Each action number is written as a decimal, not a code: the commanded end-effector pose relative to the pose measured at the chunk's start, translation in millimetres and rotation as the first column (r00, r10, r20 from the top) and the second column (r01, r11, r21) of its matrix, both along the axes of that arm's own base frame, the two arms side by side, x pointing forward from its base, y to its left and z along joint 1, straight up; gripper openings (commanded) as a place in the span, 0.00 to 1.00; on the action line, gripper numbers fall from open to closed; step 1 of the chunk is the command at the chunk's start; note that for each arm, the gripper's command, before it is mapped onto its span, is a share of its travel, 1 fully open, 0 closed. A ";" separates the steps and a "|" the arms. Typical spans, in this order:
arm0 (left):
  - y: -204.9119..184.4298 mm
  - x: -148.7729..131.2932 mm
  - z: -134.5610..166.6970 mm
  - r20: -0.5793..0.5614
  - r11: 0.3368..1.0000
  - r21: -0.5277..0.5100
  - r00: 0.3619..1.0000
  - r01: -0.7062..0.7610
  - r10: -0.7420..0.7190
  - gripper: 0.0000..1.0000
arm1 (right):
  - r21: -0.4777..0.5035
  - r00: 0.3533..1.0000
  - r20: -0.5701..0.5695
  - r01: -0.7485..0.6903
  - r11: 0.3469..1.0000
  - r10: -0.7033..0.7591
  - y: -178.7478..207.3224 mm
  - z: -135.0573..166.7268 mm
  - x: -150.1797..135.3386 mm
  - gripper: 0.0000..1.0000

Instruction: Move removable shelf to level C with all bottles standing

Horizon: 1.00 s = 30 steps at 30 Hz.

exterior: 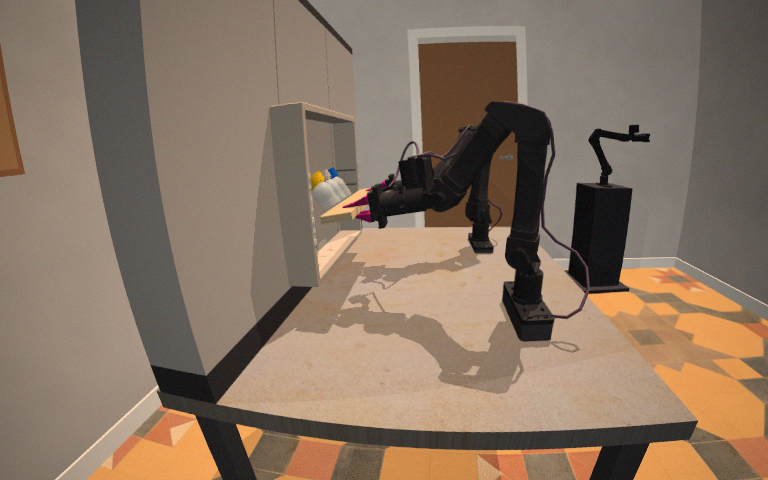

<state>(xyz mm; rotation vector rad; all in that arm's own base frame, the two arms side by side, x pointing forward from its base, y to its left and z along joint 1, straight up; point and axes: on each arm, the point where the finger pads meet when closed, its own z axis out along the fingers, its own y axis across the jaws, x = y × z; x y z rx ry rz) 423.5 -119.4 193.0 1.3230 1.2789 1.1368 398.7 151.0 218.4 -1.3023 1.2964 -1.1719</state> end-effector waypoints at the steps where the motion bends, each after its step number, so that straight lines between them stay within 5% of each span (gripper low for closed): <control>1: -1.0 0.9 39.2 0.127 1.000 -0.013 0.992 0.000 0.002 0.00 | 0.016 0.993 0.117 0.024 1.000 -0.026 -5.8 38.8 -1.8 0.00; 30: -1.0 0.9 35.0 0.127 1.000 -0.013 0.992 0.000 0.002 0.00 | 0.016 0.993 0.117 0.024 1.000 -0.026 -5.8 34.9 -1.8 0.00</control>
